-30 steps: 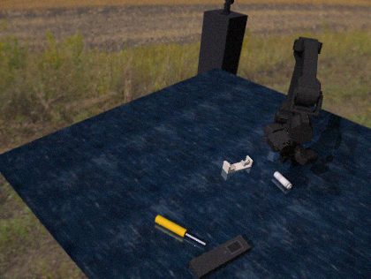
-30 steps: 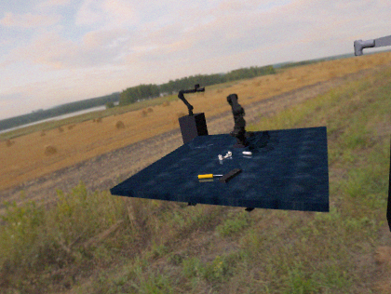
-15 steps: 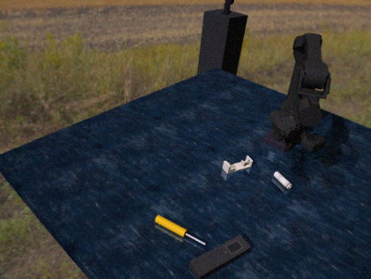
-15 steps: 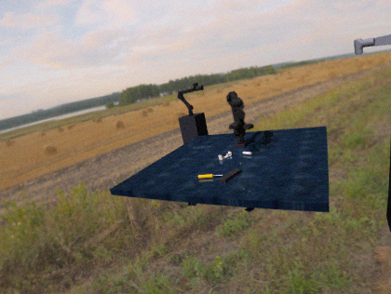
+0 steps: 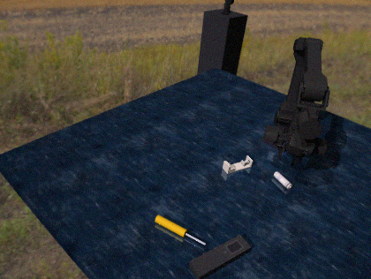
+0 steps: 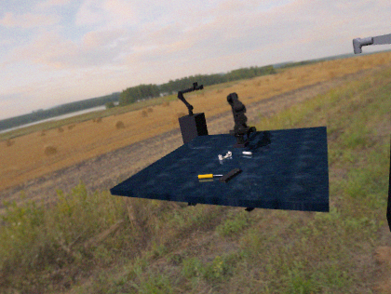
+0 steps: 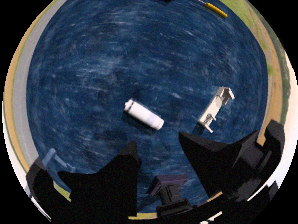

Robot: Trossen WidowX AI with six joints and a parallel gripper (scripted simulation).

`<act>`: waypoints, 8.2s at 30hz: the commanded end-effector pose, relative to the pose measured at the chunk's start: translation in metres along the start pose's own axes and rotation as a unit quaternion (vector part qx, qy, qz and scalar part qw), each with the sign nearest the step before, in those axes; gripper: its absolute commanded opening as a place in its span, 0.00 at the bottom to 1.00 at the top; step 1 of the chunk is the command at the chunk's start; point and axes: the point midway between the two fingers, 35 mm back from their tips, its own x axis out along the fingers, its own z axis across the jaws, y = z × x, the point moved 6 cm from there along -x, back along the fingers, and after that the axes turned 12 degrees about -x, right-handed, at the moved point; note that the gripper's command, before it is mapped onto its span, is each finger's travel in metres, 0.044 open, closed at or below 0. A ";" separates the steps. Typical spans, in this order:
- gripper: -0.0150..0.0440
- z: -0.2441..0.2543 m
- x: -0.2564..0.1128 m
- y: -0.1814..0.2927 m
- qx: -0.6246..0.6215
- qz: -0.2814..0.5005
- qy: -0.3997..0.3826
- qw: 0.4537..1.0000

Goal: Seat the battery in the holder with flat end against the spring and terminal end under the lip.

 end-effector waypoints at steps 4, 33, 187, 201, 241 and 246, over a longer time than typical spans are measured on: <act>0.65 0.008 0.034 -0.005 -0.376 0.000 -0.002 0.927; 0.65 0.009 0.064 -0.007 -0.406 0.000 -0.002 0.914; 0.37 -0.109 0.079 0.065 0.367 -0.213 0.143 0.894; 0.37 -0.101 0.079 0.071 0.367 -0.212 0.139 0.895; 0.37 -0.121 0.078 0.056 0.372 -0.104 0.078 0.919; 0.37 -0.123 0.079 0.054 0.373 -0.091 0.069 0.921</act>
